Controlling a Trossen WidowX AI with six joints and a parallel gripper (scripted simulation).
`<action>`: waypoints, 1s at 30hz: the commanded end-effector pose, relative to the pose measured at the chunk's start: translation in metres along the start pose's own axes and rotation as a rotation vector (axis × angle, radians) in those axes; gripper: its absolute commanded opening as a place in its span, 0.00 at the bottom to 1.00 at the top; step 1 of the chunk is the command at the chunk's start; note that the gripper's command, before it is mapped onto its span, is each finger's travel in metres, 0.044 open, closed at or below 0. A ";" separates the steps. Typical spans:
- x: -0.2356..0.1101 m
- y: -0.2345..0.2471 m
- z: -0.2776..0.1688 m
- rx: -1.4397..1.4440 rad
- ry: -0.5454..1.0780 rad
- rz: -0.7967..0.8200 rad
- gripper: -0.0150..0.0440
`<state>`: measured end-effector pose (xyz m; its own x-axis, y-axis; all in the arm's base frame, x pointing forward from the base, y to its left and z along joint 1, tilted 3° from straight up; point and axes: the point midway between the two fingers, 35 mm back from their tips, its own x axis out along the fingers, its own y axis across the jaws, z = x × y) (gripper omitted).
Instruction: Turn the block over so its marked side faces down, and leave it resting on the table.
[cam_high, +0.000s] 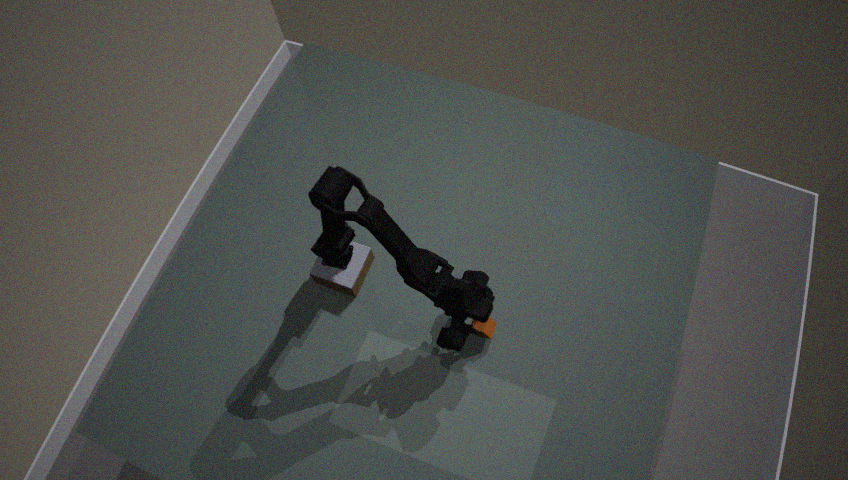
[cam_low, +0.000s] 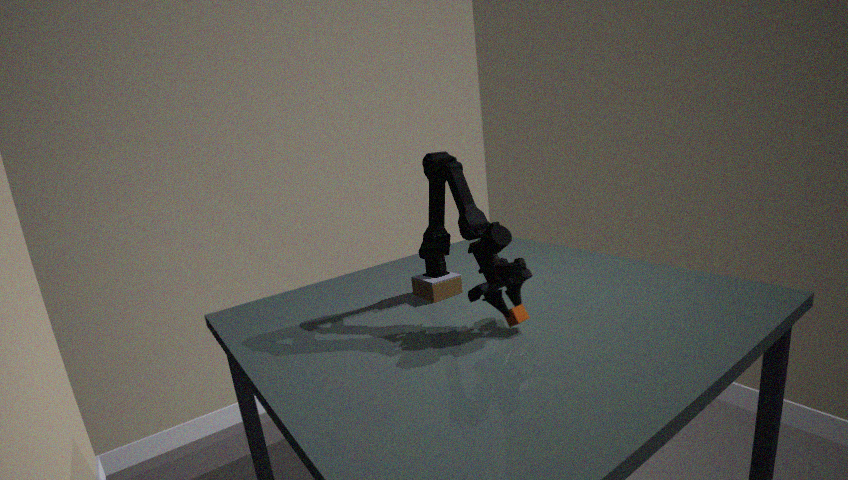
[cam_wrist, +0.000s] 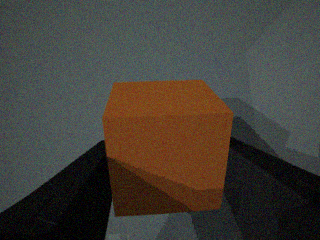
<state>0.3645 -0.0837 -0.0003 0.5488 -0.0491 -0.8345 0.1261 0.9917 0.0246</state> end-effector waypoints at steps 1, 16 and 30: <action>0.010 0.000 -0.005 0.007 -0.061 0.005 0.25; 0.021 0.000 -0.014 0.008 -0.283 0.005 0.25; 0.011 0.002 -0.022 0.004 -0.438 0.006 0.25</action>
<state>0.3553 -0.0807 -0.0236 0.8333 -0.0926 -0.5449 0.1276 0.9915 0.0265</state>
